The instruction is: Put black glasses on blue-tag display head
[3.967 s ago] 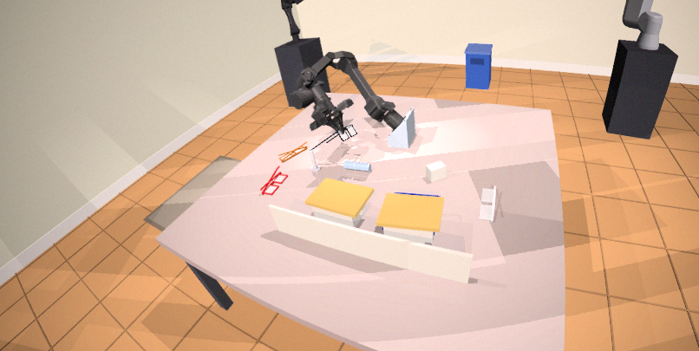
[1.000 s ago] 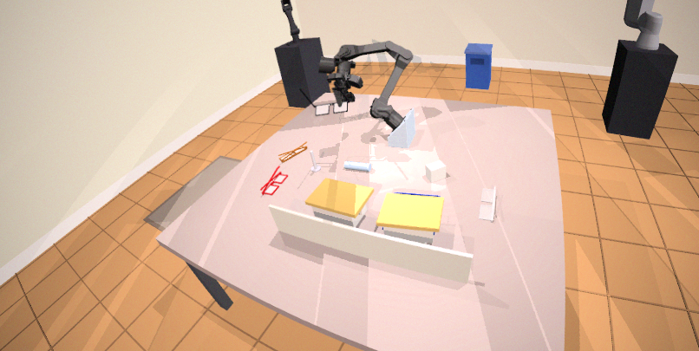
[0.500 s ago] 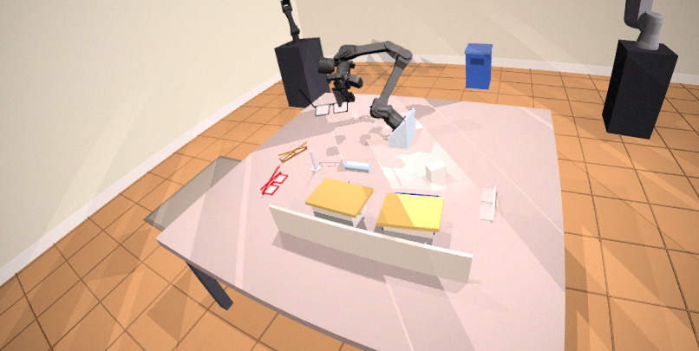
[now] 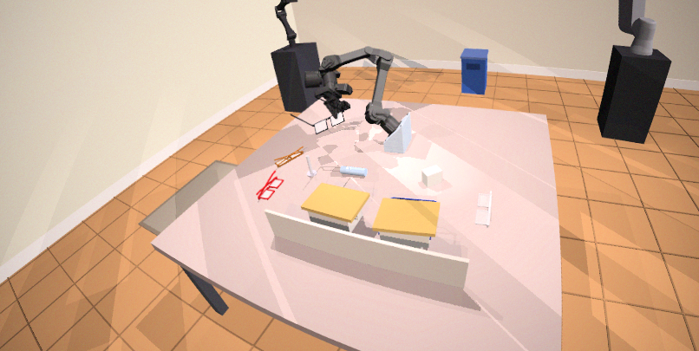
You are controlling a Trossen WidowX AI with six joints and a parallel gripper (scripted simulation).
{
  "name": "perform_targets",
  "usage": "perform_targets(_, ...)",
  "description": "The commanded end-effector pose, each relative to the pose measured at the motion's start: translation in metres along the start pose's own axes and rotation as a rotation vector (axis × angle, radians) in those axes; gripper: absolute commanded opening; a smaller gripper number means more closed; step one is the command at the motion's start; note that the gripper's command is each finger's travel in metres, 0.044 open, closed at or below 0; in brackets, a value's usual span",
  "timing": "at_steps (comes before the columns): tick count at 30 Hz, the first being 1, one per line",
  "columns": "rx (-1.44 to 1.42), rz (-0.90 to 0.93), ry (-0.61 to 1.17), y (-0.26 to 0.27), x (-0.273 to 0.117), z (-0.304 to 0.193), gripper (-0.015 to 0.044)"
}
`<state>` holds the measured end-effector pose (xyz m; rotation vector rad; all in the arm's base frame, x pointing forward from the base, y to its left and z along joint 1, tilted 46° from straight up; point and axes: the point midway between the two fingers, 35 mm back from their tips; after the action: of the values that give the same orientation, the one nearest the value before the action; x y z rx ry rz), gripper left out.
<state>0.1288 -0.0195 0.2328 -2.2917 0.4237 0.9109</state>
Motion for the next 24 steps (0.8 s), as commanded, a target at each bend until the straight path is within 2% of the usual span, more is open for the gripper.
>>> perform_targets(1, 0.049, 0.027, -0.045, -0.001, 0.007, -0.003, 0.0000)
perform_targets(24, 0.262, 0.300, -0.282, -0.013, 0.066, -0.001, 0.0000)
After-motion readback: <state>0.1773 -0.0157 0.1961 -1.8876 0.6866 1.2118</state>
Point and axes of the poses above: the point midway between the two fingers, 35 mm back from their tips, its own x axis out along the fingers, its own y axis across the jaws, z = x × y, and after that the axes turned 14 degrees about -x, right-handed
